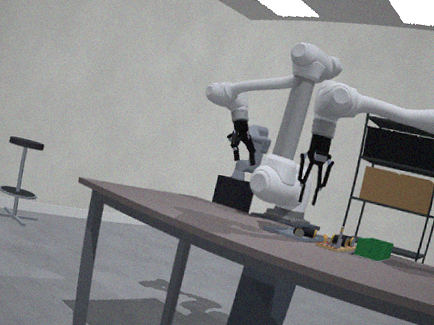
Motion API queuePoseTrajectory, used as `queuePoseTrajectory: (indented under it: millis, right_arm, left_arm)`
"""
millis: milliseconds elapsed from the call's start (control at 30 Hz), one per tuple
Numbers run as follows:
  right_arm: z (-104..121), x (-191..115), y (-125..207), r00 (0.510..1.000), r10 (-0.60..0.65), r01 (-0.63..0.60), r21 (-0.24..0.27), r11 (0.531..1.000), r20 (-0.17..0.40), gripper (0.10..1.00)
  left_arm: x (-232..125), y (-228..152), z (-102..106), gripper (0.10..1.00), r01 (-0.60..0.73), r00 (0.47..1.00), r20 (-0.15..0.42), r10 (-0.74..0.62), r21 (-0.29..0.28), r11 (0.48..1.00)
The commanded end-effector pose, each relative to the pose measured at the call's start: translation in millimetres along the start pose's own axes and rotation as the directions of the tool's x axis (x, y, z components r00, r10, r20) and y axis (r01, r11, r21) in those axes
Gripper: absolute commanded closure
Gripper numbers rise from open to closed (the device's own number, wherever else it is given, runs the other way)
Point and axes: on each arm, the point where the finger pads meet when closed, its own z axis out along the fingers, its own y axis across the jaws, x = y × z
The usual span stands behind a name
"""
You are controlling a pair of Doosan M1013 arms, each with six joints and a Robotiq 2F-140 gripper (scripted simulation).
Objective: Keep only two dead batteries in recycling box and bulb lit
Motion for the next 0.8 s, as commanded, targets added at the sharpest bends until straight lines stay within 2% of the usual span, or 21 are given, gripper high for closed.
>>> queuePoseTrajectory:
  millis: [0,67,100,267,400,767]
  right_arm:
    - [2,-4,-1,1.0,-0.001,0.001,0.005,1.0,0.007,0.098]
    - [2,-4,-1,1.0,-0.001,0.001,0.005,1.0,0.007,0.098]
    - [2,-4,-1,1.0,-0.001,0.001,0.005,1.0,0.007,0.098]
    - [2,-4,-1,1.0,-0.001,0.001,0.005,1.0,0.007,0.098]
    - [2,-4,-1,1.0,-0.001,0.001,0.005,1.0,0.007,0.098]
    - [2,-4,-1,1.0,-0.001,0.001,0.005,1.0,0.007,0.098]
  left_arm:
    - [-2,1,-2,0.734,-0.011,1.0,0.002,0.011,-0.001,1.0]
    - [-2,1,0,0.734,-0.011,1.0,0.002,0.011,-0.002,1.0]
    - [-2,0,8,0.734,-0.011,1.0,0.002,0.011,0.0,1.0]
    - [-3,0,69,0.734,-0.01,1.0,0.002,0.01,0.001,1.0]
    - [-2,0,75,0.734,-0.01,1.0,0.001,0.01,0.001,1.0]
    - [-2,1,69,0.734,-0.01,1.0,0.001,0.01,-0.003,1.0]
